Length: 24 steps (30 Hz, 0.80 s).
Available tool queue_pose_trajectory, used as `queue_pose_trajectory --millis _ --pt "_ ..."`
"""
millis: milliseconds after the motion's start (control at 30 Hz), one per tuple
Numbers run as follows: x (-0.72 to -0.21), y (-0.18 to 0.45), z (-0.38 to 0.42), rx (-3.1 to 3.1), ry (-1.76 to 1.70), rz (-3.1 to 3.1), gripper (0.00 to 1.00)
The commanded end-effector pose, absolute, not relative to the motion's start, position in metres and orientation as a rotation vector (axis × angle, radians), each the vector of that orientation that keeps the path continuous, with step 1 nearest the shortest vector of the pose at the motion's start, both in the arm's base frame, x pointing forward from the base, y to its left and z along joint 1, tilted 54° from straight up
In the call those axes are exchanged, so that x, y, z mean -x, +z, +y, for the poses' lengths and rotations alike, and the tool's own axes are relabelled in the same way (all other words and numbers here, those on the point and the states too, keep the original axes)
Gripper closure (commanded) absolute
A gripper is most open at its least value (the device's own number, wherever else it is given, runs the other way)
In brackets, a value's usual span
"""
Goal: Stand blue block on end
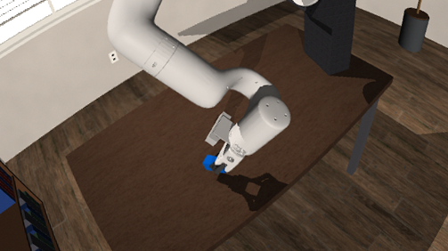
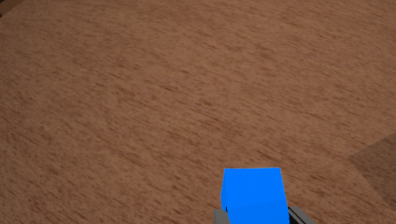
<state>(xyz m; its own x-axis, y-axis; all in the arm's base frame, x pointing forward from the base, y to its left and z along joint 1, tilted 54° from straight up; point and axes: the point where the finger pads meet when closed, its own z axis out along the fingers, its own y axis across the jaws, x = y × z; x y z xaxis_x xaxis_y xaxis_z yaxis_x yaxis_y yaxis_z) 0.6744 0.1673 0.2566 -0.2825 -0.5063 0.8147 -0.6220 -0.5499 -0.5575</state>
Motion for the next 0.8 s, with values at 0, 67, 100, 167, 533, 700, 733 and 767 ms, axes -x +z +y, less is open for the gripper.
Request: queue_pose_trajectory --millis 0,67,100,167,533,700,733,767 --pt "-0.6732 0.26 0.1658 -1.968 1.904 -1.47 0.66" --pt "-0.6732 0.26 0.1658 -1.968 1.904 -1.47 0.66" --pt "-0.6732 0.26 0.1658 -1.968 1.904 -1.47 0.66" --pt "-0.6732 0.26 0.1658 -1.968 1.904 -1.47 0.66" --pt "-0.6753 0.2609 0.1637 -2.175 1.774 -1.51 0.66" --pt "-0.6735 0.2618 0.1639 -2.272 1.708 -1.522 0.66" --pt "-0.673 0.262 0.164 -2.287 1.698 -1.524 0.66" --pt "-0.6728 0.2637 0.1626 -2.289 1.697 -1.524 0.66"
